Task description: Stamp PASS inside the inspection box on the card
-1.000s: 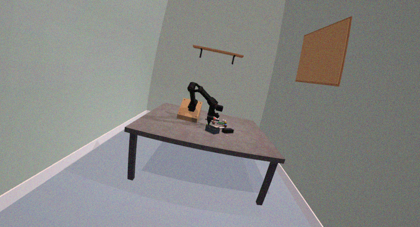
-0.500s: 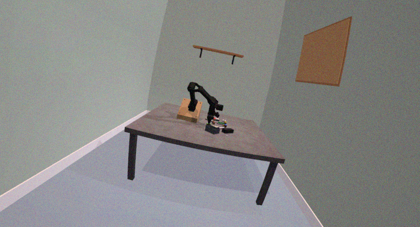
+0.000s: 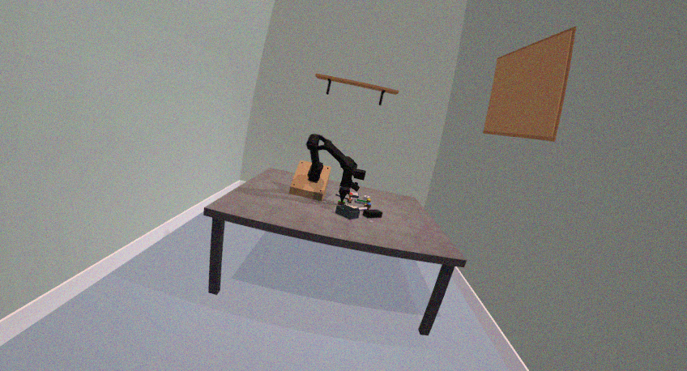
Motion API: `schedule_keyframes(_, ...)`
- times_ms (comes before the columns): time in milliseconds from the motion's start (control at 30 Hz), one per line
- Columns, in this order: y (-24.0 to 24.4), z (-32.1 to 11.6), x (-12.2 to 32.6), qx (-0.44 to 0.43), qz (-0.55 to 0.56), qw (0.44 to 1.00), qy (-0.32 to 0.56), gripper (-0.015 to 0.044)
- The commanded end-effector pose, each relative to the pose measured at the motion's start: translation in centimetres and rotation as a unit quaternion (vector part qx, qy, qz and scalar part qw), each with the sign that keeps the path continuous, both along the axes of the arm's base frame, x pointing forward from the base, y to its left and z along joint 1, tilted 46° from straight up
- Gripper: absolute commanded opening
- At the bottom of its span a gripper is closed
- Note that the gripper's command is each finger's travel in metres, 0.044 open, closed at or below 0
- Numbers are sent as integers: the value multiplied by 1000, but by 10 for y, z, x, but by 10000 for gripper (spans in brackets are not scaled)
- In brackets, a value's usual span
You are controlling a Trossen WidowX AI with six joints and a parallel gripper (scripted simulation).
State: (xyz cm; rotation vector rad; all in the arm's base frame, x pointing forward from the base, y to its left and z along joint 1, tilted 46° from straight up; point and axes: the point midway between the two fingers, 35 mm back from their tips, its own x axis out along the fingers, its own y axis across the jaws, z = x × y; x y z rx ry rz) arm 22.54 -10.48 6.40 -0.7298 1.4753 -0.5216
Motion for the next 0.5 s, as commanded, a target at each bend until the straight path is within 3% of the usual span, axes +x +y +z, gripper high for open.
schedule_keyframes(0,2,2,1,1,-1,1000,-3,0)
schedule_keyframes(467,7,6,1,2,-1,1000,-3,0)
